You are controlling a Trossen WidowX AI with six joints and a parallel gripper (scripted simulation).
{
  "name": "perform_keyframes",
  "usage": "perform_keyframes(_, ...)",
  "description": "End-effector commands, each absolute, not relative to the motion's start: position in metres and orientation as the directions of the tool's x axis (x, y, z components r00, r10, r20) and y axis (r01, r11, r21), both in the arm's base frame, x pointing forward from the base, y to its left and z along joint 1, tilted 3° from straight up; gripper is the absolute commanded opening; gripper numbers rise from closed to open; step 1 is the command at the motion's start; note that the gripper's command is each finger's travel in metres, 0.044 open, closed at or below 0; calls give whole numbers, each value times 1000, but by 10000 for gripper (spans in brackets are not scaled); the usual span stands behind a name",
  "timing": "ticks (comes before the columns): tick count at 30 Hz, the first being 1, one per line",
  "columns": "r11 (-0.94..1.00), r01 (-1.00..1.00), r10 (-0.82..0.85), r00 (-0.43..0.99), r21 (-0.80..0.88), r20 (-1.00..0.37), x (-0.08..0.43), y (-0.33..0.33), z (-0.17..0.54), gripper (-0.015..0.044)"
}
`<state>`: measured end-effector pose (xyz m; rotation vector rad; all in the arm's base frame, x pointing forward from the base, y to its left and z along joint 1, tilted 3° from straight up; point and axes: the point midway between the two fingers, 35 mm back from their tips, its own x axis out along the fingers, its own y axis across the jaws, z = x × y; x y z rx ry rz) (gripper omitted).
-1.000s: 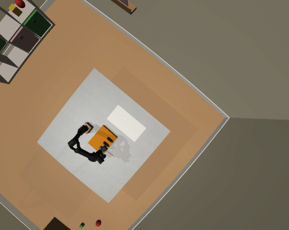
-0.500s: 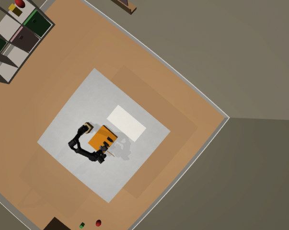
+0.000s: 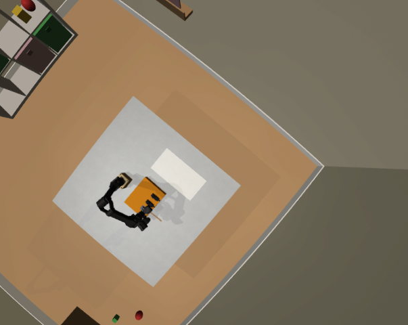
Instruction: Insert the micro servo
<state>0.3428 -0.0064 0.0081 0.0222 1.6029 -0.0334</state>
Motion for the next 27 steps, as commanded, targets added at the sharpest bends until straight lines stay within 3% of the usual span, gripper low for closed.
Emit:
perform_keyframes(1,999,41,-5,-33,-6,-999,343,-6,8,188)
perform_keyframes(11,999,41,-5,-33,-6,-999,343,-7,43,188)
perform_keyframes(16,999,36,-7,-28,-8,-1000,321,-12,59,319)
perform_keyframes(21,999,41,-6,-36,-8,-999,268,-21,94,440)
perform_keyframes(27,999,41,-6,-40,-8,-999,239,-24,108,440)
